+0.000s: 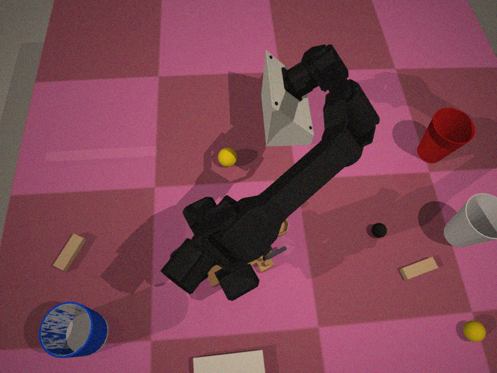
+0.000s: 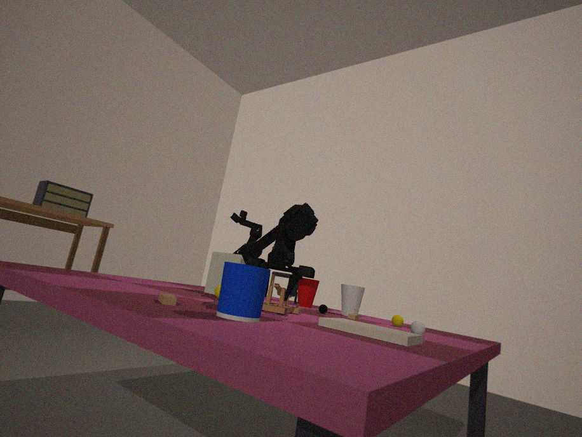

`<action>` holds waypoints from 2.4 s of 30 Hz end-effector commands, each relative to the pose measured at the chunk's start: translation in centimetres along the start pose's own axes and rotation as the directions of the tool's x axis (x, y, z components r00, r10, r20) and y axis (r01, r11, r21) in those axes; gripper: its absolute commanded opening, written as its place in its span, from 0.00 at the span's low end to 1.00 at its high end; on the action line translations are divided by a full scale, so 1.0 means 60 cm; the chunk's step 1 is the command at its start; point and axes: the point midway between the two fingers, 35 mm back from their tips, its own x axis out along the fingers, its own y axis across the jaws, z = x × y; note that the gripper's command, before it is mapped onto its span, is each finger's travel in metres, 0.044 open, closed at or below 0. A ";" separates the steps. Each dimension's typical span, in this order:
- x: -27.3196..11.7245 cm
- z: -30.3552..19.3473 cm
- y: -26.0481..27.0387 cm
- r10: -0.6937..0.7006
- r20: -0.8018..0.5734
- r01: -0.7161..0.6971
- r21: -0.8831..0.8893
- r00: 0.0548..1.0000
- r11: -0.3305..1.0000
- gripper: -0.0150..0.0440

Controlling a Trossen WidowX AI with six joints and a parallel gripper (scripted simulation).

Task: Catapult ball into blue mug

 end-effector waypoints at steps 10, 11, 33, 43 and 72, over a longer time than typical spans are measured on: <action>-0.154 0.002 -0.002 -0.003 0.004 0.003 0.001 1.000 1.000 1.00; -0.164 0.001 -0.003 -0.003 0.004 0.003 0.001 1.000 1.000 1.00; -0.187 -0.078 0.077 0.012 0.067 0.001 -0.187 0.998 0.982 0.76; -0.145 -0.232 0.166 0.011 0.066 0.023 -0.492 0.998 0.870 0.76; -0.024 -0.546 0.182 0.018 -0.017 -0.023 -0.904 1.000 0.427 0.76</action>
